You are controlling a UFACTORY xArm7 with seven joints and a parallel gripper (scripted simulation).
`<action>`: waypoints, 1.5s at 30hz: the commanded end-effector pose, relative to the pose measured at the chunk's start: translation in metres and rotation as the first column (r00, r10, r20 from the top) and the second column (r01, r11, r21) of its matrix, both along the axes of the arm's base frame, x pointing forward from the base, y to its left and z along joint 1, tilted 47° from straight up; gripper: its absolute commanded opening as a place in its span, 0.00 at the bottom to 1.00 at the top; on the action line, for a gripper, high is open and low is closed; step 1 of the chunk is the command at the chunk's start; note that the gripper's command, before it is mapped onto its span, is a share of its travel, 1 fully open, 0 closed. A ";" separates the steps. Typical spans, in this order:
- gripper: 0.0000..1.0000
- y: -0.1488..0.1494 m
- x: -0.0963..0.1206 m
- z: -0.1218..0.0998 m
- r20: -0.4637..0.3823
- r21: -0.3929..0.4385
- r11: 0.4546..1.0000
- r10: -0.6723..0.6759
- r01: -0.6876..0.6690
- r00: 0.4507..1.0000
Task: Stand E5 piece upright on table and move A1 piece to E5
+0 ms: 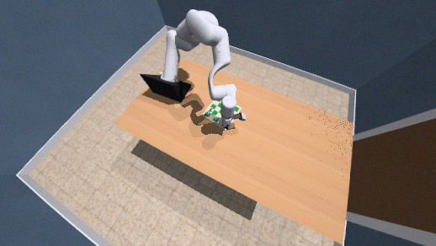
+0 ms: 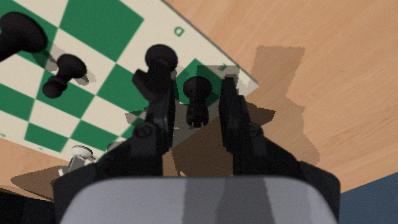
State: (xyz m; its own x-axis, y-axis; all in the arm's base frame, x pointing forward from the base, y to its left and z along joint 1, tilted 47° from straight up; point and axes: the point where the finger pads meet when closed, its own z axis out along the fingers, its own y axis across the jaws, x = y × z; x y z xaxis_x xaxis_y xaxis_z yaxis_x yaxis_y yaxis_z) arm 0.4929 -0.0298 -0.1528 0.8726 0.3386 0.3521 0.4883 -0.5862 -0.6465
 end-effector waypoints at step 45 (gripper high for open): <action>0.00 -0.003 0.001 0.001 0.003 -0.003 1.000 -0.003 0.003 1.000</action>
